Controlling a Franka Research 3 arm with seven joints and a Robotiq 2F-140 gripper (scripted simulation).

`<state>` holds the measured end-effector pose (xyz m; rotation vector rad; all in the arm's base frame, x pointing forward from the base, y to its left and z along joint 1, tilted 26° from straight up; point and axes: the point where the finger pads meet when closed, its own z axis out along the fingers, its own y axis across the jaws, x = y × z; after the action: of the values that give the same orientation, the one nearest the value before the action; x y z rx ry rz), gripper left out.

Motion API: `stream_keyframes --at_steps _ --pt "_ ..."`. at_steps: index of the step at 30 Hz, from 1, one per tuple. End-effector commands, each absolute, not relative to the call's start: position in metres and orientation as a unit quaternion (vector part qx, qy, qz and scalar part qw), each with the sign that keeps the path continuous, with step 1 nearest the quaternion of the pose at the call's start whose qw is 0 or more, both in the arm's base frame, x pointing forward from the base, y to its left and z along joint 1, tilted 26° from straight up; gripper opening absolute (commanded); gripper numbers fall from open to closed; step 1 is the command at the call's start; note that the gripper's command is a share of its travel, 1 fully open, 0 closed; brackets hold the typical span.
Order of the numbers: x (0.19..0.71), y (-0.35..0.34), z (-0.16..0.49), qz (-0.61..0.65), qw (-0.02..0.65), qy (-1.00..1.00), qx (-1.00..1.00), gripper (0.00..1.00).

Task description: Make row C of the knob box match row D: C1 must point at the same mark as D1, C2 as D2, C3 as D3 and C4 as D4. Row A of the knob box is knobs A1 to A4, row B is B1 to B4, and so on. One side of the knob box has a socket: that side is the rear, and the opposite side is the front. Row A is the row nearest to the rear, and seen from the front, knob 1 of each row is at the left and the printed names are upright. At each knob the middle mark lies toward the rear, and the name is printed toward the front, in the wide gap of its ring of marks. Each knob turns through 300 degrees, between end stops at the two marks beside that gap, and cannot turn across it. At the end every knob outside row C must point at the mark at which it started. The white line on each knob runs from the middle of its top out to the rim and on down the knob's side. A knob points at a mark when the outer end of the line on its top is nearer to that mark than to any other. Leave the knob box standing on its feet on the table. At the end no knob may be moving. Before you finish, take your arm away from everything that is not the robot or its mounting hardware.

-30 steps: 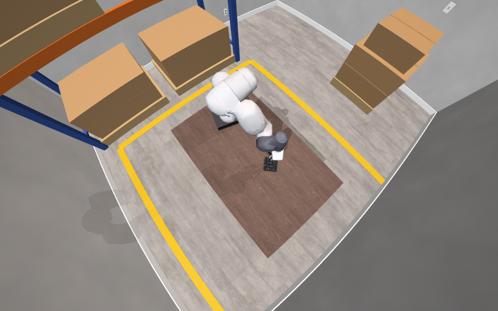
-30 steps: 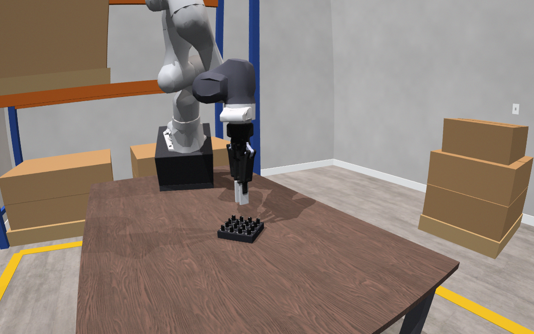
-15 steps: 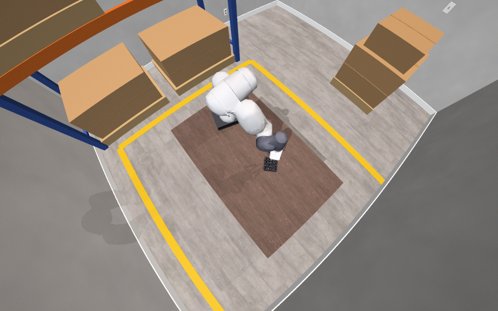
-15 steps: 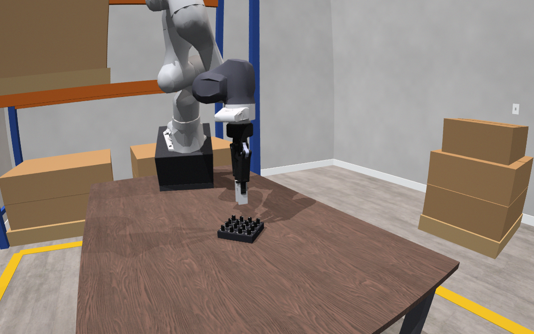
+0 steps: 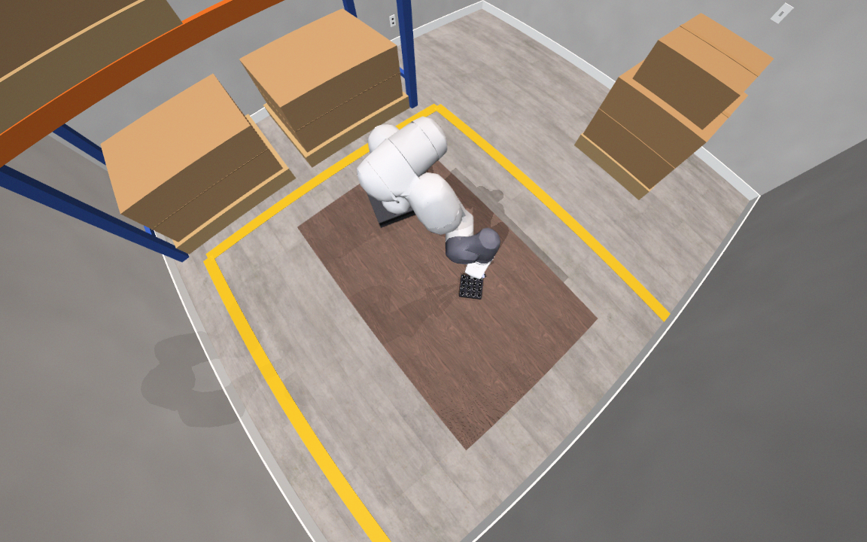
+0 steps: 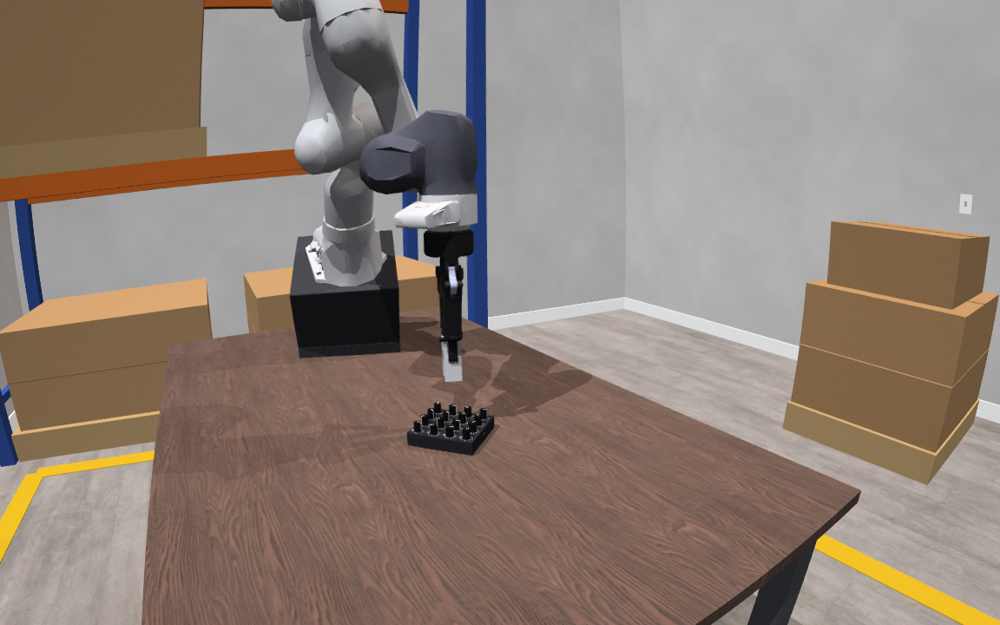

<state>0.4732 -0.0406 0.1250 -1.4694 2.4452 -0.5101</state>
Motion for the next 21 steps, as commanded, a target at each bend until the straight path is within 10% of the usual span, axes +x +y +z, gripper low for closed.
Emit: stream_keyframes --at_steps 1,21 --pt "0.4722 -0.0412 0.1248 -0.177 0.139 0.872 -0.435 0.12" --pt "0.4685 -0.0406 0.1229 -0.154 0.163 0.924 -0.309 0.12"
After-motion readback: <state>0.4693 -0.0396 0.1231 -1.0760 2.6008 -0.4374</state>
